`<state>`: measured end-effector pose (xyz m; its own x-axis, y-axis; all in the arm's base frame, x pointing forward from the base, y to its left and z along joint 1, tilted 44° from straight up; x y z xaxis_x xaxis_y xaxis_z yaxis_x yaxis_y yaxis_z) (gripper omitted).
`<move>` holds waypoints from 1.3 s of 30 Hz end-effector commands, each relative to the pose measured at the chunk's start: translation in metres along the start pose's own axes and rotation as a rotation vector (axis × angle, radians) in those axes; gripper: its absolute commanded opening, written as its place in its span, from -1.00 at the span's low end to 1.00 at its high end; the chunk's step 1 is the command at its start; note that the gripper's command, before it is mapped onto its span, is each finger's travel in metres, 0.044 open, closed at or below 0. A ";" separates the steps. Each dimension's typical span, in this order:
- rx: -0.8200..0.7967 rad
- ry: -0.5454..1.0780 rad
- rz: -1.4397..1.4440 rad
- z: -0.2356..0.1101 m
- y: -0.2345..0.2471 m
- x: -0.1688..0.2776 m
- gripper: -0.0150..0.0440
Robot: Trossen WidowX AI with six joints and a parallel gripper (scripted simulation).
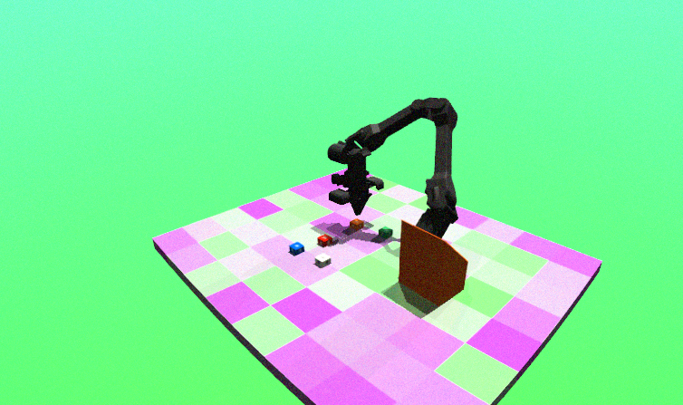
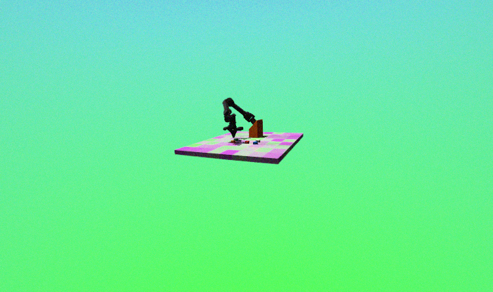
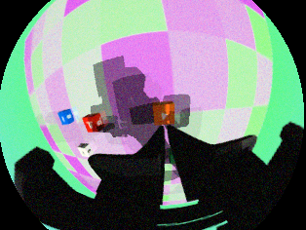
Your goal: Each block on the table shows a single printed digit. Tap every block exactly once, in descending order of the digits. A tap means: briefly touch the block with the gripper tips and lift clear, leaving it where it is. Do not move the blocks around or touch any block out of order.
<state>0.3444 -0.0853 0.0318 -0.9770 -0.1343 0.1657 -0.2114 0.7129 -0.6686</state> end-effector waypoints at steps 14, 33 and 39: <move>0.012 -0.013 -0.003 0.024 -0.001 -0.002 -0.42; 0.011 -0.014 -0.002 0.002 -0.001 -0.002 -0.42; 0.006 -0.015 -0.003 -0.065 0.001 -0.003 -0.42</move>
<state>0.3445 -0.0730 0.0438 -0.9746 -0.1356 0.1785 -0.2213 0.7084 -0.6702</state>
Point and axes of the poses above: the point midway between the two fingers, 35 mm back from their tips, its own z axis out along the fingers, its own y axis across the jaws, x = y × z, the point moved 3 cm from there along -z, back along the fingers, and after that the axes turned 11 degrees about -z, right-handed, at the moved point
